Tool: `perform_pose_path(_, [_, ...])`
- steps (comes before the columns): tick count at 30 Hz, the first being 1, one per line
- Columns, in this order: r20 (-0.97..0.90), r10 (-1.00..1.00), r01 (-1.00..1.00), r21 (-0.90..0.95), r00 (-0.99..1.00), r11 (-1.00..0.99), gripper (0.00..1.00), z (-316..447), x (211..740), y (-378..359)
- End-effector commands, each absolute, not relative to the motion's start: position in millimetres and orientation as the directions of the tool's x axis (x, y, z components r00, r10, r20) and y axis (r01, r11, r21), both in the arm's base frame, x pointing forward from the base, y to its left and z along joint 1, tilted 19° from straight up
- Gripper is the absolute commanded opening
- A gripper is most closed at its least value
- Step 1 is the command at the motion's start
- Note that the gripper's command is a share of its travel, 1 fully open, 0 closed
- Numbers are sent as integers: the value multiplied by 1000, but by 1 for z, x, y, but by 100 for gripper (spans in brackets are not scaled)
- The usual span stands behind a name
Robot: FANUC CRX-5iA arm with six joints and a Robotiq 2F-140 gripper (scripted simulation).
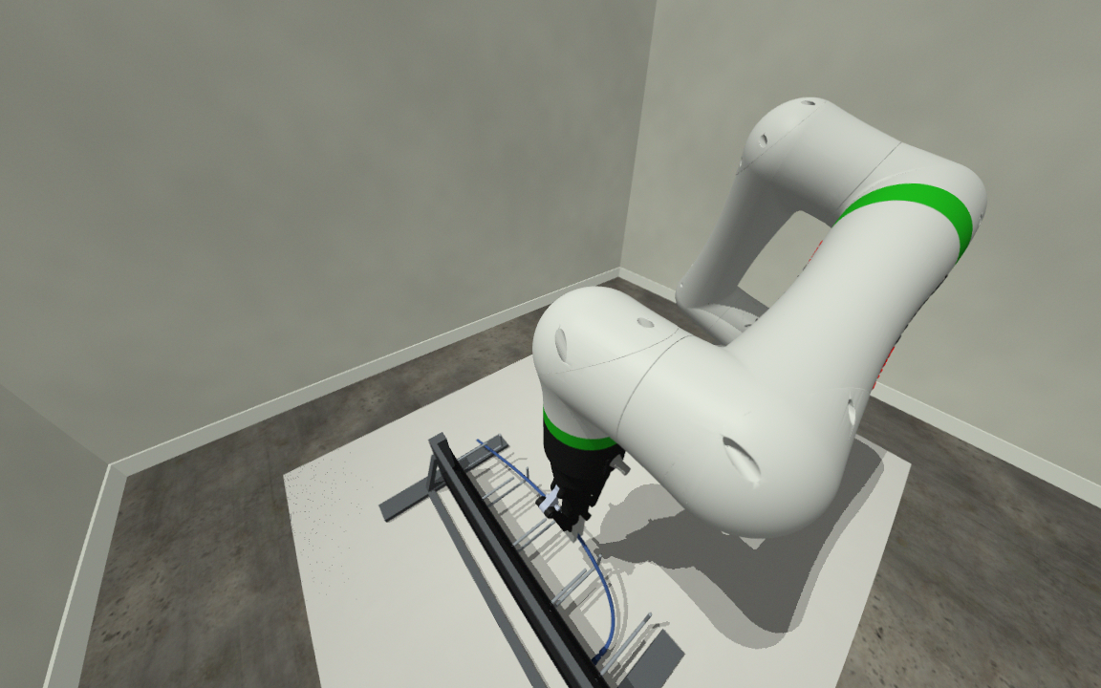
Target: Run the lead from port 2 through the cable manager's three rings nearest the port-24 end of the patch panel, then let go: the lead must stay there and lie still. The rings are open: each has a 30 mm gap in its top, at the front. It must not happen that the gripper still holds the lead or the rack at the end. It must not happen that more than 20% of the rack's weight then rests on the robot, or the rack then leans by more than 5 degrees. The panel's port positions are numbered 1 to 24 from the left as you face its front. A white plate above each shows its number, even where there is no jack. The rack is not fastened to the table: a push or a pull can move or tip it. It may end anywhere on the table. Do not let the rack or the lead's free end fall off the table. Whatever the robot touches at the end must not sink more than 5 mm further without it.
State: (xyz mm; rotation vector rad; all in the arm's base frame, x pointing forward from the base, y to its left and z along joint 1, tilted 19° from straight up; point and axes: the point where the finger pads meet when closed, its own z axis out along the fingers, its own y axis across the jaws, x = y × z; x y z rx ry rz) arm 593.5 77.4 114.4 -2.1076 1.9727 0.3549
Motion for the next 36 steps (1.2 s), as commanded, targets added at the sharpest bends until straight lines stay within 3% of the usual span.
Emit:
perform_pose_path(1, [-330, -942, -998, -5, 63, -65, 0, 115, 594, 77])
perform_pose_path(36, [-330, -942, -998, -5, 63, -65, 0, 99, 594, 82])
